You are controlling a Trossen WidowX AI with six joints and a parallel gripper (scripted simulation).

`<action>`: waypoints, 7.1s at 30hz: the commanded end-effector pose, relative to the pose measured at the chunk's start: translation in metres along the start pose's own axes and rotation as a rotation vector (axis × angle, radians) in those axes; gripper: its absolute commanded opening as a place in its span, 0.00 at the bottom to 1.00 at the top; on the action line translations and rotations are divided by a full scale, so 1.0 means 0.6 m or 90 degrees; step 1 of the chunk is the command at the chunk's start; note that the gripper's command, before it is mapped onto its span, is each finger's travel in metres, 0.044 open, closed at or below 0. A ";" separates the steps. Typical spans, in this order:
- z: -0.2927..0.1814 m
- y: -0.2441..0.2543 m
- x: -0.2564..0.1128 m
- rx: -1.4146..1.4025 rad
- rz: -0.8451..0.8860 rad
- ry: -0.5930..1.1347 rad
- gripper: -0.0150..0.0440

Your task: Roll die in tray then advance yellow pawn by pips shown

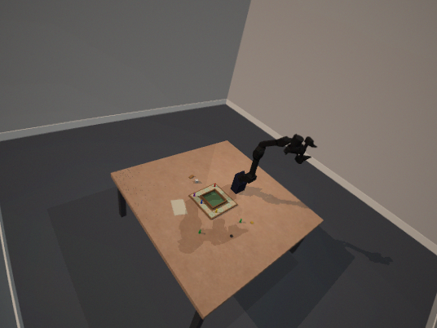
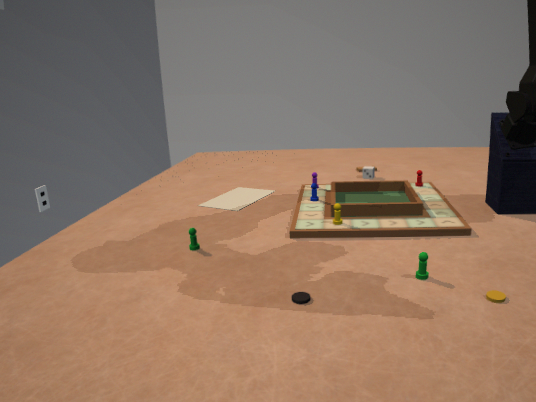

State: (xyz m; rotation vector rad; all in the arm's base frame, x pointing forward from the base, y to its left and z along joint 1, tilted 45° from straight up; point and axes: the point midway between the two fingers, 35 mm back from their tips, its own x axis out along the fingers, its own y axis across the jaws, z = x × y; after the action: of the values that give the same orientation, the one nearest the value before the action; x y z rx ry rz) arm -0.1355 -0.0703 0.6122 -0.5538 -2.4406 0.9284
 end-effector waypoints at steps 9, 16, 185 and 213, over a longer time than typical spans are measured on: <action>-0.090 0.105 0.058 0.132 0.103 0.082 0.72; -0.166 0.188 0.078 0.205 0.170 0.180 0.72; 0.624 0.815 -0.985 1.640 -1.182 1.651 0.25; 0.471 0.834 -0.954 1.438 -1.835 1.549 0.25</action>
State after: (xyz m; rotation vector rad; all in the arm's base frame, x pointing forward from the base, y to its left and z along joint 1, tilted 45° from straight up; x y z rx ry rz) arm 0.2669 -0.1780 -0.0938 -2.6196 -3.4102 0.0648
